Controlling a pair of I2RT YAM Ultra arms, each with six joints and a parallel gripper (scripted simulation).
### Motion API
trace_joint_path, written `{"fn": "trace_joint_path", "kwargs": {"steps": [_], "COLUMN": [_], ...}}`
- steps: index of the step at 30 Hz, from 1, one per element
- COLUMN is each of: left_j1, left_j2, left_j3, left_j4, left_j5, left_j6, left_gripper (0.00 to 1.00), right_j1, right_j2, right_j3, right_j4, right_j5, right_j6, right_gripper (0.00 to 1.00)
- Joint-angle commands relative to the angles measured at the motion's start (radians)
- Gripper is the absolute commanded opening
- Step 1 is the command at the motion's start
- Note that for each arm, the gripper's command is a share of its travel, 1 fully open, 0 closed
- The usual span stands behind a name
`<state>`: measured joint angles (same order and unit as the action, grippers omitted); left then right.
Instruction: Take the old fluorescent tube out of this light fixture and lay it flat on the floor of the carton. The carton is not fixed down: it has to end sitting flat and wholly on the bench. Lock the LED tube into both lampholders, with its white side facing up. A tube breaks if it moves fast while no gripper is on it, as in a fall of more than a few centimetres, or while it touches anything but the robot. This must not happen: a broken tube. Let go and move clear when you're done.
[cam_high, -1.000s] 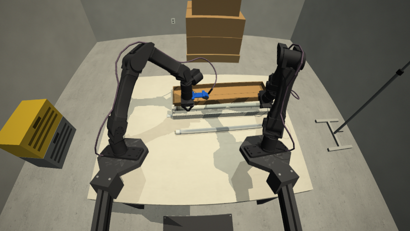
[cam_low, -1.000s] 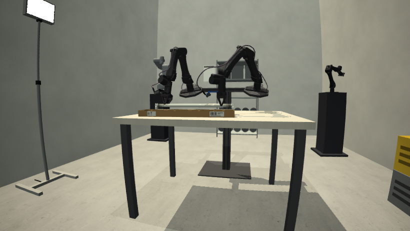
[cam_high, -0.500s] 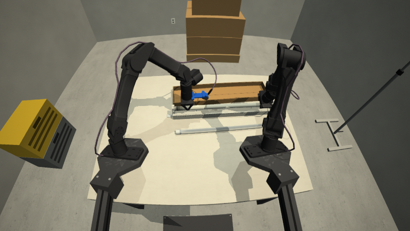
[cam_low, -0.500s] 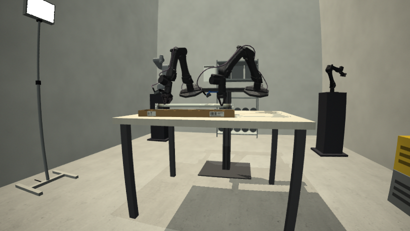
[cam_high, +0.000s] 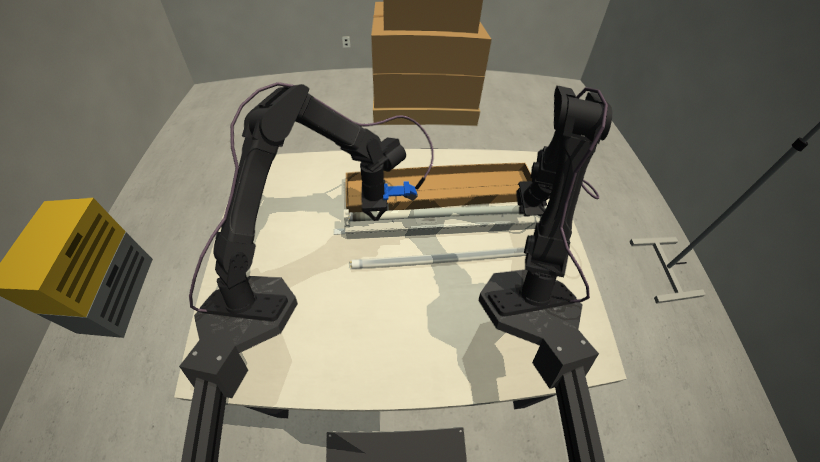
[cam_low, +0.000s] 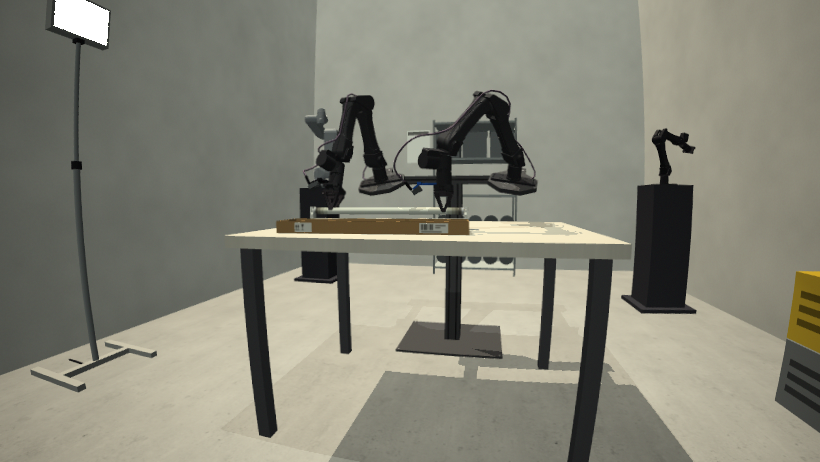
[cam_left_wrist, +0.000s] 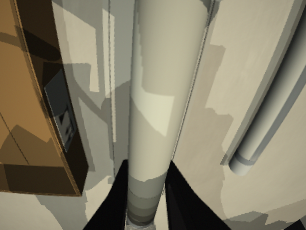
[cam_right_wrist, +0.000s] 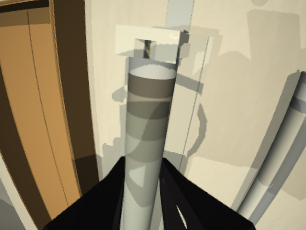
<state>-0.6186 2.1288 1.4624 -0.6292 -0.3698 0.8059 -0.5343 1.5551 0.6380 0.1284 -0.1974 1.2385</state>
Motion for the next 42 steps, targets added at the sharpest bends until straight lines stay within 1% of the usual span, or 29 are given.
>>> {"fn": "trace_joint_path", "kwargs": {"steps": [1,15,20,24,25,26,28,29,30,31,32,33,35,37,38,39,41,42], "left_j1": [-0.021,-0.021,-0.021,-0.021,-0.018,-0.022,-0.021,-0.022,-0.023,-0.022,-0.023,-0.023,-0.023,-0.024,-0.025,-0.026,-0.026,-0.023], "left_j2": [-0.013,-0.014,-0.028,-0.034,-0.021,-0.036,-0.026,-0.038,-0.039,-0.025,-0.039,-0.040,-0.041,-0.036,-0.043,-0.041,-0.041,-0.034], "left_j3": [0.034,0.031,-0.005,-0.019,-0.014,-0.034,-0.012,-0.037,-0.009,-0.010,-0.034,-0.021,-0.045,-0.023,-0.050,-0.022,-0.022,-0.034], "left_j4": [-0.004,0.000,0.018,0.017,0.022,0.023,0.026,0.027,0.027,0.029,0.031,0.033,0.036,0.040,0.042,0.030,0.030,0.047], "left_j5": [0.006,0.004,-0.008,-0.006,-0.010,-0.011,-0.012,-0.013,-0.014,-0.014,-0.015,-0.016,-0.018,-0.020,-0.021,-0.013,-0.013,-0.024], "left_j6": [0.005,0.005,0.006,0.006,0.003,0.006,0.007,0.008,0.007,0.008,0.009,0.009,0.010,0.010,0.010,0.010,0.010,0.005], "left_gripper": [0.11,0.11,0.11,0.11,0.11,0.11,0.11,0.11,0.11,0.11,0.11,0.11,0.11,0.11,0.11,0.11,0.11,0.11], "right_j1": [-0.001,-0.001,-0.005,-0.007,-0.004,-0.013,-0.015,-0.014,-0.014,-0.015,-0.013,-0.014,-0.014,-0.014,-0.016,-0.016,-0.016,-0.009], "right_j2": [-0.018,-0.018,-0.020,-0.022,-0.012,-0.026,-0.031,-0.032,-0.033,-0.033,-0.033,-0.033,-0.033,-0.034,-0.034,-0.034,-0.034,-0.013], "right_j3": [0.013,0.010,-0.023,-0.002,-0.007,-0.031,-0.014,-0.033,-0.014,-0.017,-0.036,-0.018,-0.040,-0.021,-0.043,-0.024,-0.024,-0.032], "right_j4": [0.018,0.021,0.027,0.026,0.031,0.033,0.032,0.038,0.040,0.037,0.044,0.047,0.052,0.051,0.060,0.052,0.052,0.067], "right_j5": [0.014,0.014,0.010,0.011,-0.002,-0.011,0.000,-0.004,-0.010,-0.004,-0.010,-0.016,-0.017,-0.006,-0.012,0.000,0.000,-0.019], "right_j6": [-0.002,-0.002,0.000,0.000,0.001,0.004,0.002,0.003,0.003,0.003,0.005,0.005,0.006,0.006,0.004,0.001,0.001,0.005], "right_gripper": [0.11,0.11,0.11,0.11,0.11,0.11,0.11,0.11,0.11,0.11,0.11,0.11,0.11,0.11,0.11,0.11,0.11,0.11]}}
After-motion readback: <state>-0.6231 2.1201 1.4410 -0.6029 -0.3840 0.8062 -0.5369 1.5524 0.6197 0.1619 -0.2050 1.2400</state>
